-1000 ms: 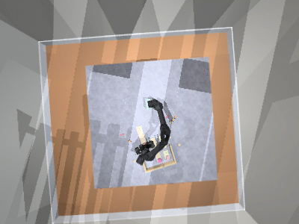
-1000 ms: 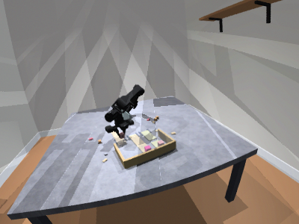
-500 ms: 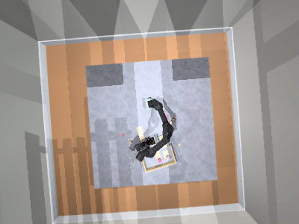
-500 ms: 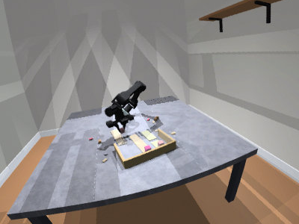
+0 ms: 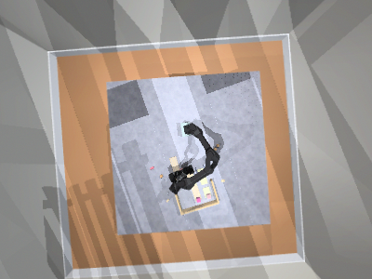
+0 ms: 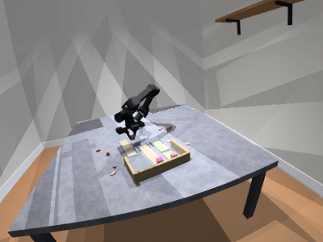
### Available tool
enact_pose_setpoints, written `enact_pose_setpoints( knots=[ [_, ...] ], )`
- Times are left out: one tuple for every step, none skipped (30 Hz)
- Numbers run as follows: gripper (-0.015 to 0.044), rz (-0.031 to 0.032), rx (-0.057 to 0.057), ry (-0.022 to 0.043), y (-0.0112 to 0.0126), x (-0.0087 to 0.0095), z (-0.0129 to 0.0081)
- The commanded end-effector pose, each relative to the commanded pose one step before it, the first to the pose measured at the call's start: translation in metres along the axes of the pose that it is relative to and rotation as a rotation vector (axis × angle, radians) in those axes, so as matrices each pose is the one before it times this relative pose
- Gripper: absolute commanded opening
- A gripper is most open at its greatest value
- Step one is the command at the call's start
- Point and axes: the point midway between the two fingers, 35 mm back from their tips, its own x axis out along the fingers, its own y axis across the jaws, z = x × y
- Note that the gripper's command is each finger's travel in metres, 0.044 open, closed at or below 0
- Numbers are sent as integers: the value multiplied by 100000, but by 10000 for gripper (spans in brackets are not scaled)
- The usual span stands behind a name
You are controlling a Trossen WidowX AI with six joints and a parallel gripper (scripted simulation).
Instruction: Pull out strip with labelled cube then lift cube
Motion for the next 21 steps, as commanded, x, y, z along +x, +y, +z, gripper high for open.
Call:
enact_pose_setpoints(
  knots=[
    [0,-381,-50,216,518,-34,-1084],
    [0,14,13,11,179,26,-288],
    [0,15,12,11,181,29,-289],
    [0,16,12,11,183,32,-290],
    [0,17,12,10,185,34,-291],
    [0,14,10,8,152,30,-238],
    [0,9,6,5,92,19,-143],
    [0,3,2,2,31,6,-48],
    [0,-9,2,2,-6,-99,4],
    [0,-25,6,7,-15,-296,11],
    [0,-35,10,12,-20,-496,13],
    [0,-32,10,14,-15,-602,7],
    [0,-20,8,13,-5,-605,-3],
    [0,-8,6,13,5,-607,-12],
    [0,2,3,10,12,-505,-17],
    [0,5,1,5,11,-303,-14],
    [0,2,0,2,4,-101,-5],
    [0,0,0,0,0,0,0],
    [0,0,0,0,0,0,0],
    [0,0,0,0,0,0,0],
    [0,0,0,0,0,0,0]
  ],
)
